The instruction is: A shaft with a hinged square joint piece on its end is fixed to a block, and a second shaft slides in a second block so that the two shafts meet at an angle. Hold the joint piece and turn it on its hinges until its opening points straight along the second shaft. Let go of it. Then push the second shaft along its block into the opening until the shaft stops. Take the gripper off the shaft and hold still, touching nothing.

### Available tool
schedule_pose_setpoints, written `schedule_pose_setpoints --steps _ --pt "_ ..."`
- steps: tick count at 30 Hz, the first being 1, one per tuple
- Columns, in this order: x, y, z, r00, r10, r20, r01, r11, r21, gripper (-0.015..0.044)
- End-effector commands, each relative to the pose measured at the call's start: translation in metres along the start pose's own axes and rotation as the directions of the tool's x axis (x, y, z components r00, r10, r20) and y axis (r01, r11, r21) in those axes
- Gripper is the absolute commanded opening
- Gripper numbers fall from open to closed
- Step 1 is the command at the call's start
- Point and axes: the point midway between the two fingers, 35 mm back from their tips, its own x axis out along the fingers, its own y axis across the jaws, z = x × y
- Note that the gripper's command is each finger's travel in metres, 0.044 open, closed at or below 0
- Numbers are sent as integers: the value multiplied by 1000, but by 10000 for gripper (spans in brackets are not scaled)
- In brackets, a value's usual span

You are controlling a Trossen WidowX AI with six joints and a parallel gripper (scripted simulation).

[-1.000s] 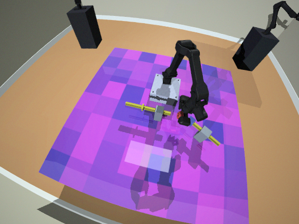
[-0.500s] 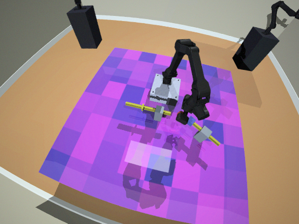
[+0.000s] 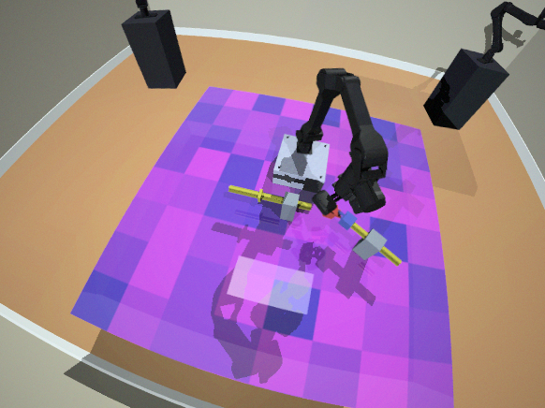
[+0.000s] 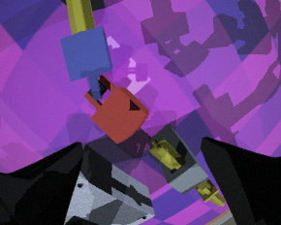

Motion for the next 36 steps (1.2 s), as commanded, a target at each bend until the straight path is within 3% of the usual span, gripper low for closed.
schedule_pose_setpoints --steps 1,10,21,28,36 --pt "-13 -2 -1 1000 13 17 -15 991 134 440" --pt "-39 -4 -7 998 40 42 -54 902 428 440" --pt "-70 -5 -16 995 70 73 -101 683 723 440" --pt "-71 -7 -18 995 72 75 -104 666 739 440" --pt "-28 -51 -60 995 67 71 -97 666 739 440"
